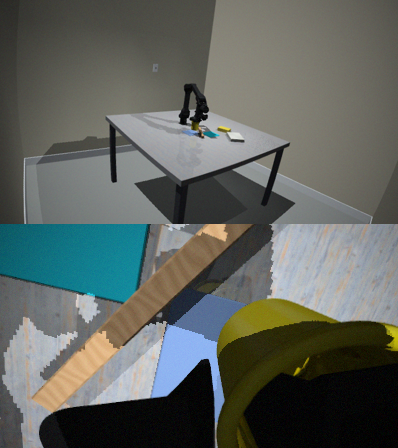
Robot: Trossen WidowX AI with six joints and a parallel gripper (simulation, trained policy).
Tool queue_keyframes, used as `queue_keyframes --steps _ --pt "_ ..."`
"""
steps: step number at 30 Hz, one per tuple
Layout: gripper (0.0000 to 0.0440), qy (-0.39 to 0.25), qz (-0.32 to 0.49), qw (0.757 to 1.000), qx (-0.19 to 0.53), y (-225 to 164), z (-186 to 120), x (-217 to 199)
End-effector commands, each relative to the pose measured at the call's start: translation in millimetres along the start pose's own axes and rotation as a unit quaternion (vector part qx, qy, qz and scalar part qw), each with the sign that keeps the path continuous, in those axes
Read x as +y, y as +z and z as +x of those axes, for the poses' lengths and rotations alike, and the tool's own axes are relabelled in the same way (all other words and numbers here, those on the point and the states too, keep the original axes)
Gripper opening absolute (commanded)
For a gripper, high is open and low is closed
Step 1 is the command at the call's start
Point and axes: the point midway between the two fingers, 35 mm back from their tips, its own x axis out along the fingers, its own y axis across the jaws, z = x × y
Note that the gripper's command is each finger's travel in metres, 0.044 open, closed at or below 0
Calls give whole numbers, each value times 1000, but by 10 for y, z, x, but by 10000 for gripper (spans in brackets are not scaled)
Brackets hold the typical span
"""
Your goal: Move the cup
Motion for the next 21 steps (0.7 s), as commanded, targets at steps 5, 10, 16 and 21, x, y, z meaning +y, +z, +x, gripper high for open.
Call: queue_keyframes --steps 5,10,16,21 --pt "19 -6 -12 1000 -23 222 -172 19" --pt "15 -13 -20 999 -37 368 -247 63" --pt "7 -19 -30 998 -55 554 -304 156" --pt "2 -23 -39 997 -68 703 -317 261"
